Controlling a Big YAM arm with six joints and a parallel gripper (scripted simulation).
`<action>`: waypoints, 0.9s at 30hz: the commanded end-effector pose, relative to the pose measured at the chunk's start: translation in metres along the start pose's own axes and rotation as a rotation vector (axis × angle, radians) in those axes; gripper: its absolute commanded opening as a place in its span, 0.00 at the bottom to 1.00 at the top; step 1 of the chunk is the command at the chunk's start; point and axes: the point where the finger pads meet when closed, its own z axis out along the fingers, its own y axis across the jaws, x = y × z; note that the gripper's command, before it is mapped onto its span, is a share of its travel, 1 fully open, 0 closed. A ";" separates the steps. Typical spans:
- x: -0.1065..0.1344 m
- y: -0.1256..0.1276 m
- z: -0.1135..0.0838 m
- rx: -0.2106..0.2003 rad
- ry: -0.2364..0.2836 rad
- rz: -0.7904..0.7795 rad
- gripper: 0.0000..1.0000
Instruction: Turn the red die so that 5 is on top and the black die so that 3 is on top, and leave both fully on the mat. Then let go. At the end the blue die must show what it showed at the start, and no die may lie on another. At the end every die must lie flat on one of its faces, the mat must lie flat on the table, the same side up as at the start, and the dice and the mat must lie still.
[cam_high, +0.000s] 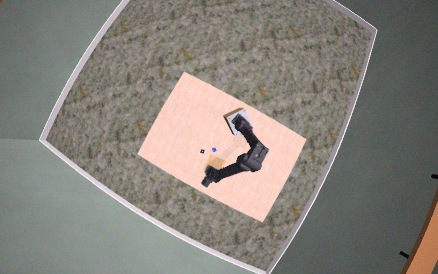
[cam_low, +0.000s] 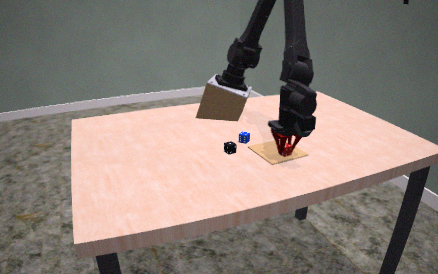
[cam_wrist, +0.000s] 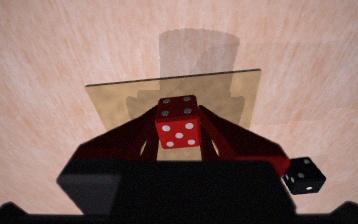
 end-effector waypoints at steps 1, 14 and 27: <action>-0.009 0.004 -0.005 0.003 -0.031 -0.023 0.25; -0.009 0.004 -0.005 0.003 -0.030 -0.023 0.25; -0.003 0.004 0.006 0.002 -0.009 -0.016 0.25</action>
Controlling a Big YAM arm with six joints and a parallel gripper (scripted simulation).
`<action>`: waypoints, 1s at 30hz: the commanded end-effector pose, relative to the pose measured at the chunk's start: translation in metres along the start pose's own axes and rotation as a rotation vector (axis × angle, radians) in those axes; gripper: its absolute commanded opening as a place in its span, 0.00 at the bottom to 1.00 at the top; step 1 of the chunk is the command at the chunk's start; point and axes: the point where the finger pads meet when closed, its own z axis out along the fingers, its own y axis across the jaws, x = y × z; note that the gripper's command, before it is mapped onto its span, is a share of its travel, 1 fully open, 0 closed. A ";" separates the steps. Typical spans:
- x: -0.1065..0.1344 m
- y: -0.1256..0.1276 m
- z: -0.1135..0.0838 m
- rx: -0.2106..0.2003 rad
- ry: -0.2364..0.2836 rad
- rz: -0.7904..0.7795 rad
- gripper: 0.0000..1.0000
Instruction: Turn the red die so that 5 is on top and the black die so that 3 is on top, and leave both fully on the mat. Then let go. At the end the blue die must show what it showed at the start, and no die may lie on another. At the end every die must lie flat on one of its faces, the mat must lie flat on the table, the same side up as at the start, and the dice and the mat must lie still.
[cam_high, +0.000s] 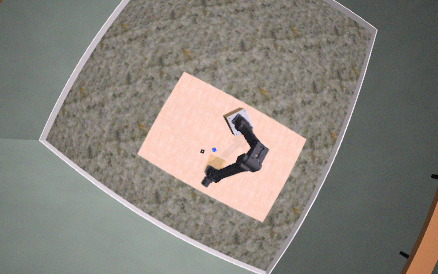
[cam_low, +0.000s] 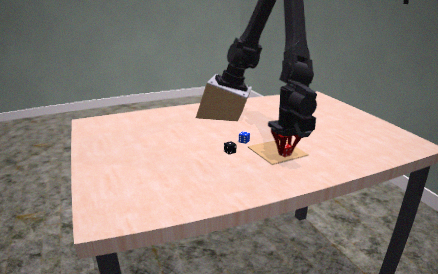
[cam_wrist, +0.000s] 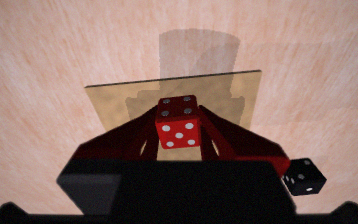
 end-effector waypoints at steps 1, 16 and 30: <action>-0.003 0.004 0.005 0.002 -0.007 -0.014 0.25; -0.009 0.005 0.001 0.002 -0.025 -0.013 0.25; -0.009 0.005 0.001 0.002 -0.025 -0.013 0.25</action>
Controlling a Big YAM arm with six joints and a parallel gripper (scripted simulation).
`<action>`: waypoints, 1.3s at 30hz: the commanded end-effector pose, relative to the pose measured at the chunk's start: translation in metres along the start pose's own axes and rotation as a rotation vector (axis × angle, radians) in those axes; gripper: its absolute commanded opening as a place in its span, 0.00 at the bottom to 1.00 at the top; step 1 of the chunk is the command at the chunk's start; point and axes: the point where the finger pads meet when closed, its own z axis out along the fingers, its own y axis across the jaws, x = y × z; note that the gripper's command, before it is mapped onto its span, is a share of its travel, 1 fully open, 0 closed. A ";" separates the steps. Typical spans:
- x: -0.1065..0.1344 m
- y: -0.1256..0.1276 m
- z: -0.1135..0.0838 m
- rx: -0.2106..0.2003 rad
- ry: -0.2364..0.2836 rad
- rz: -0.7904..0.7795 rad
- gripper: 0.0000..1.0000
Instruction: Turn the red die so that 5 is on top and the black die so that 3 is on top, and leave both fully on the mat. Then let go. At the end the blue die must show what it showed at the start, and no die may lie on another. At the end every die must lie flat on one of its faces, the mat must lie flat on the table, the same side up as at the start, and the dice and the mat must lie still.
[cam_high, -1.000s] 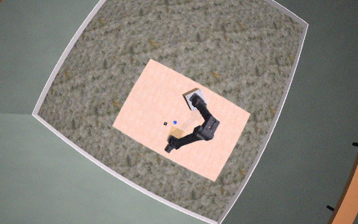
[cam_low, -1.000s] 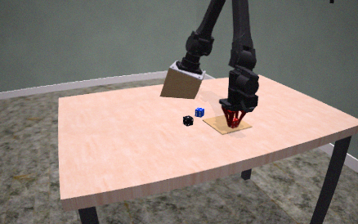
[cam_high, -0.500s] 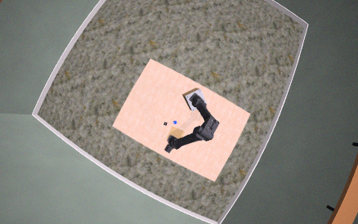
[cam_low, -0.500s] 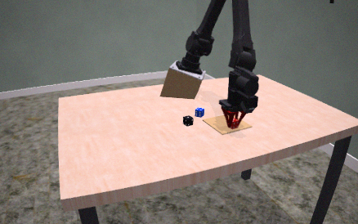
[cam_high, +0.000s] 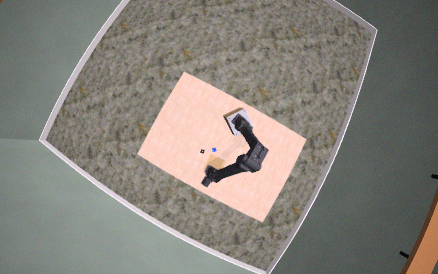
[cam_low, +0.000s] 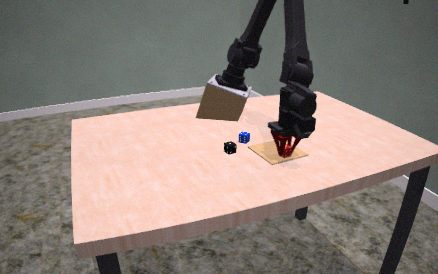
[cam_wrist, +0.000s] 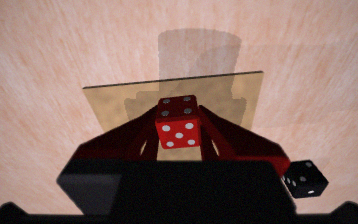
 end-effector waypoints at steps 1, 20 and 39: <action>-0.009 0.005 -0.002 0.002 -0.026 -0.012 0.25; -0.009 0.005 -0.002 0.002 -0.026 -0.012 0.28; -0.009 0.005 -0.002 0.002 -0.026 -0.012 0.44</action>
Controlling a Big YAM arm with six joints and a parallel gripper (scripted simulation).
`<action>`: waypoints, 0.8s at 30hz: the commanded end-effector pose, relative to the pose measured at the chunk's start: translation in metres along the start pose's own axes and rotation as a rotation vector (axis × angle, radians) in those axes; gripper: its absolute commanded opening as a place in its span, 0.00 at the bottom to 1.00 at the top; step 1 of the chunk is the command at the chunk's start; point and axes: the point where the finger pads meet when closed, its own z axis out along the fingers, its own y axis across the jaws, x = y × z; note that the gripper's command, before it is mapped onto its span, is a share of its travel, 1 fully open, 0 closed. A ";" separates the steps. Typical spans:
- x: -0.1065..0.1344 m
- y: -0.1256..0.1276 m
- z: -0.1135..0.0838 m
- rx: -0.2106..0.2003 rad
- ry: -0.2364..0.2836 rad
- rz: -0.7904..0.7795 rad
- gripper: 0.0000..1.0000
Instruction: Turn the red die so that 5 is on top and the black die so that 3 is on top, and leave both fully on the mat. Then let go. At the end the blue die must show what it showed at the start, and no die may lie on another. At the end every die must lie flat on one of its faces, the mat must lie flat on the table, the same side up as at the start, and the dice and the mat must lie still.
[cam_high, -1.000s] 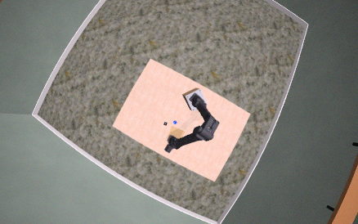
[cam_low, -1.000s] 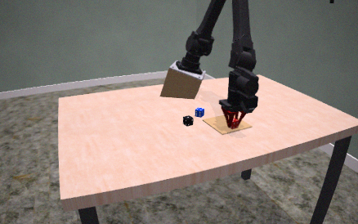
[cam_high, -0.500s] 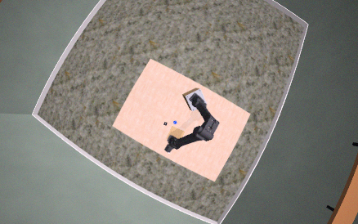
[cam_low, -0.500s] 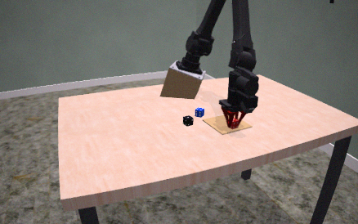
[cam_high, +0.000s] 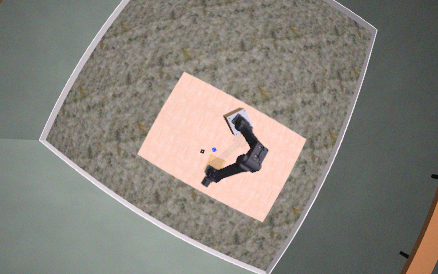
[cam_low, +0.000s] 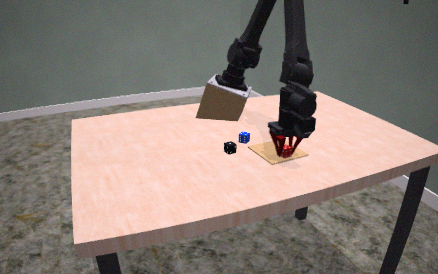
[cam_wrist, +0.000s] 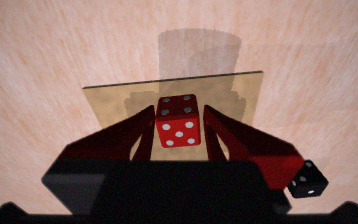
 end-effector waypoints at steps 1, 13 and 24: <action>-0.009 0.005 -0.002 0.002 -0.026 -0.012 0.44; -0.020 -0.003 -0.032 0.007 -0.052 -0.009 0.44; -0.026 -0.001 -0.094 0.007 -0.070 -0.015 0.44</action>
